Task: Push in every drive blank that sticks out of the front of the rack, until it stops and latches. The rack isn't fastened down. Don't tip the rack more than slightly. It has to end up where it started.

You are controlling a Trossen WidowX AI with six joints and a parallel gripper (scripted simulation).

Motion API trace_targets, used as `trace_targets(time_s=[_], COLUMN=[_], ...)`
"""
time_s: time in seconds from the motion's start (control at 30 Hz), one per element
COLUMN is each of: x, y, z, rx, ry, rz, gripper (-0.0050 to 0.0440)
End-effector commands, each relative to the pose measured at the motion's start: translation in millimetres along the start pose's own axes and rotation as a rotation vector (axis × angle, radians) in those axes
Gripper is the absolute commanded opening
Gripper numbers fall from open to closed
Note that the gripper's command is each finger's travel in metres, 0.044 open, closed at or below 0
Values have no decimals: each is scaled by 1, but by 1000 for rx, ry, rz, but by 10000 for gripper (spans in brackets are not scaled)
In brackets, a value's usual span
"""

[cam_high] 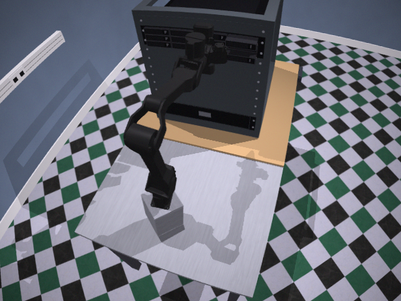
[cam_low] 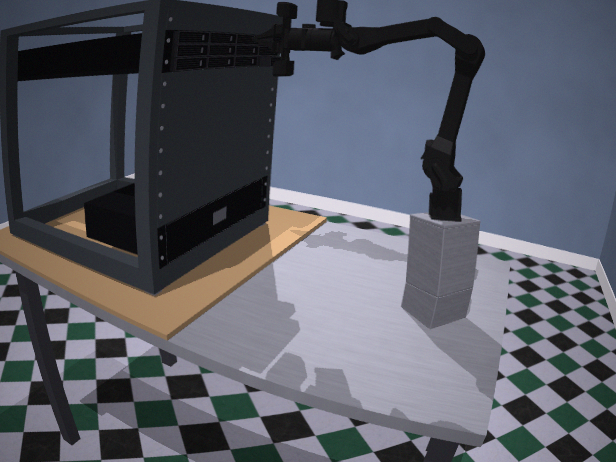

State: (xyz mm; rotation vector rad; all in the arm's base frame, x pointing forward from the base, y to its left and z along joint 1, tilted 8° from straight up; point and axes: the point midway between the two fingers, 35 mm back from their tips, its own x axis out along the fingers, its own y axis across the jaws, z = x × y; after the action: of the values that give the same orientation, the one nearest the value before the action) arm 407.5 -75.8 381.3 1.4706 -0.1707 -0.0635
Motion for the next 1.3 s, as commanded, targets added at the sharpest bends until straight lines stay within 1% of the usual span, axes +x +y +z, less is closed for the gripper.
trace_targets(time_s=[0.0,1.27], x=[0,5], y=[12,12], z=[1,1], rx=[2,2], ry=[-5,-5], rz=[27,27], gripper=[-50,-50])
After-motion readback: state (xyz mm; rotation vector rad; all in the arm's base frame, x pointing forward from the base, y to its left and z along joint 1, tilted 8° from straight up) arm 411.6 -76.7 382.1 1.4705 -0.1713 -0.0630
